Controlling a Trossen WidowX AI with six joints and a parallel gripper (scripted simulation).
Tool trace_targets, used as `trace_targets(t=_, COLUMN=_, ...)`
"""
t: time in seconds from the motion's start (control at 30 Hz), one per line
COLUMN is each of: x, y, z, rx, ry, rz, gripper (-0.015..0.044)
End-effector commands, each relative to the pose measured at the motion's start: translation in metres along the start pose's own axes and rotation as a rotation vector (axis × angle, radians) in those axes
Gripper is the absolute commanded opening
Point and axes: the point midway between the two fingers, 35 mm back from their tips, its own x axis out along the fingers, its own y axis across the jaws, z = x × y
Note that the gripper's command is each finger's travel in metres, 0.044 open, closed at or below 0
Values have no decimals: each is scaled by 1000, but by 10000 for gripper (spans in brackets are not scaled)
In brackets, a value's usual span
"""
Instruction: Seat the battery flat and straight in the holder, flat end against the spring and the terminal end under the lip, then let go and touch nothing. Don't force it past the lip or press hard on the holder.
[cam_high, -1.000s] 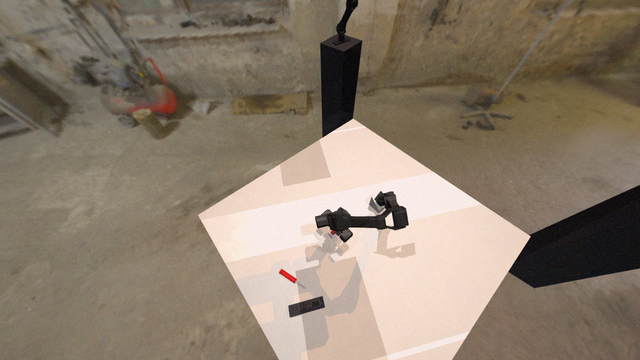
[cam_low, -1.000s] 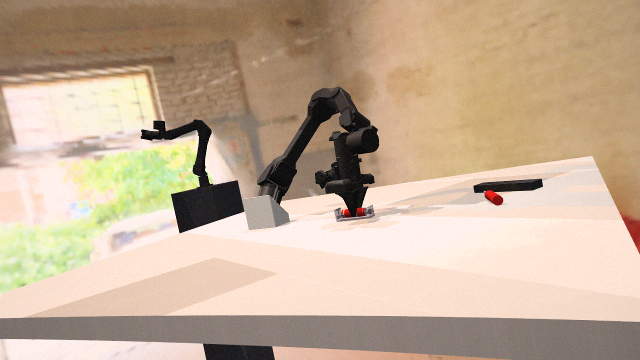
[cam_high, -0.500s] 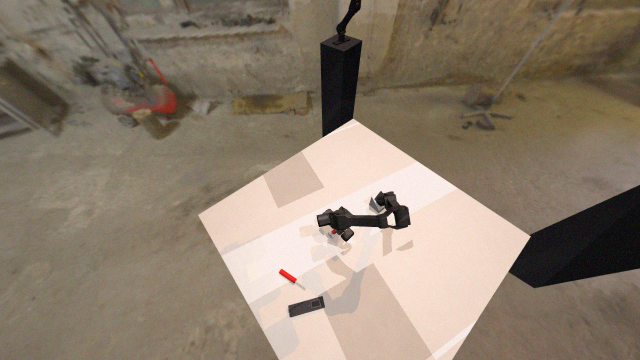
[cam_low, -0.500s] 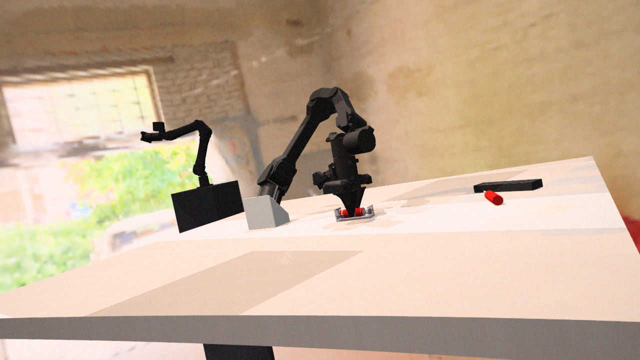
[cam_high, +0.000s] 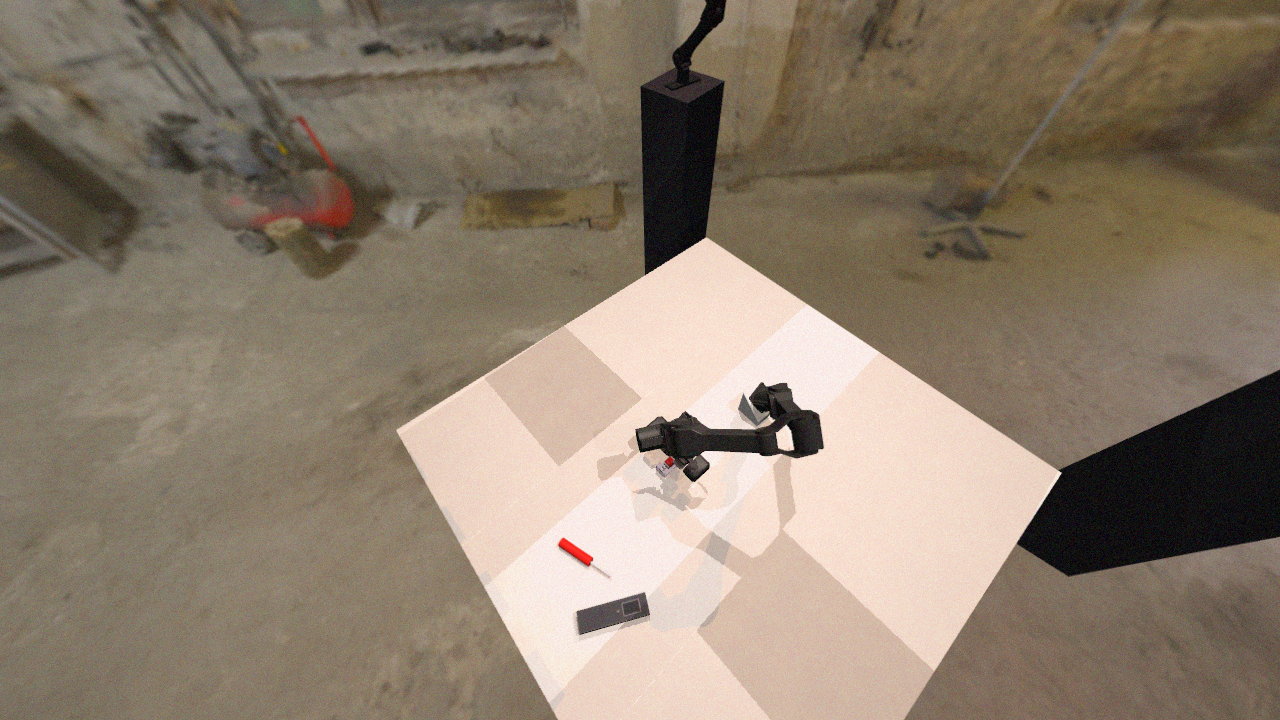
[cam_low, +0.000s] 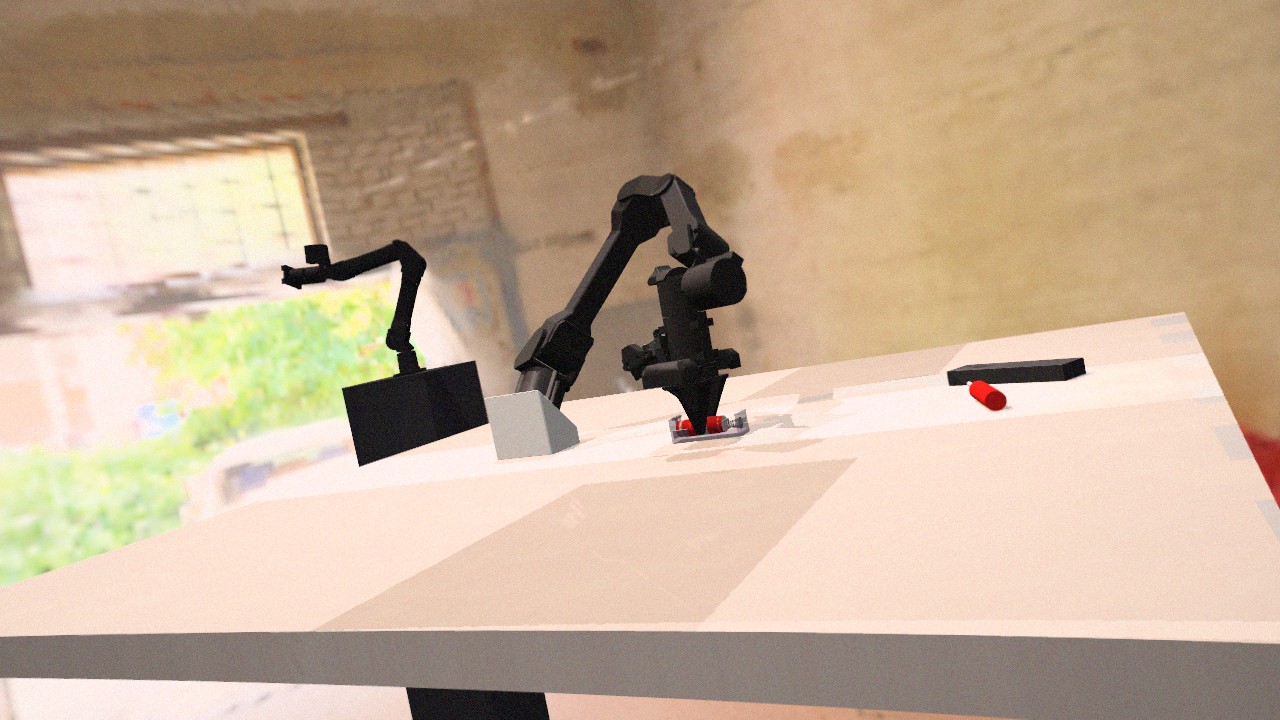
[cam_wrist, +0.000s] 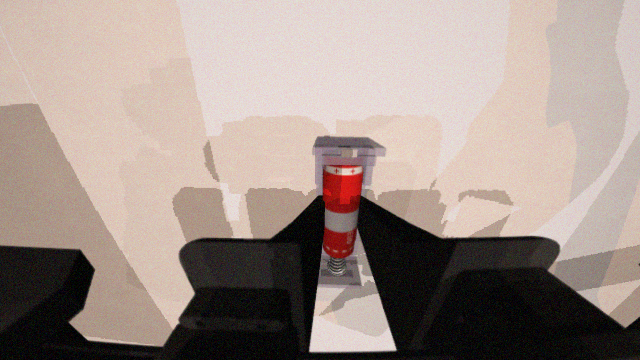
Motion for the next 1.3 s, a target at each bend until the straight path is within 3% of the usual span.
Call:
trace_targets(t=0.0, x=0, y=0, z=1, rx=3, ry=-1, rz=-1, gripper=71)
trace_targets(t=0.23, x=0, y=0, z=1, rx=3, ry=0, rz=0, gripper=71)
trace_targets(t=0.37, x=0, y=0, z=1, rx=3, ry=0, rz=0, gripper=173)
trace_targets(t=0.8, x=-15, y=1, z=1, rx=0, ry=0, rz=1, gripper=173)
trace_targets(t=1.13, x=-84, y=3, z=1, rx=1, ry=-1, rz=4, gripper=435)
trace_targets(t=1.27, x=-89, y=4, z=1, rx=1, ry=-1, rz=4, gripper=440)
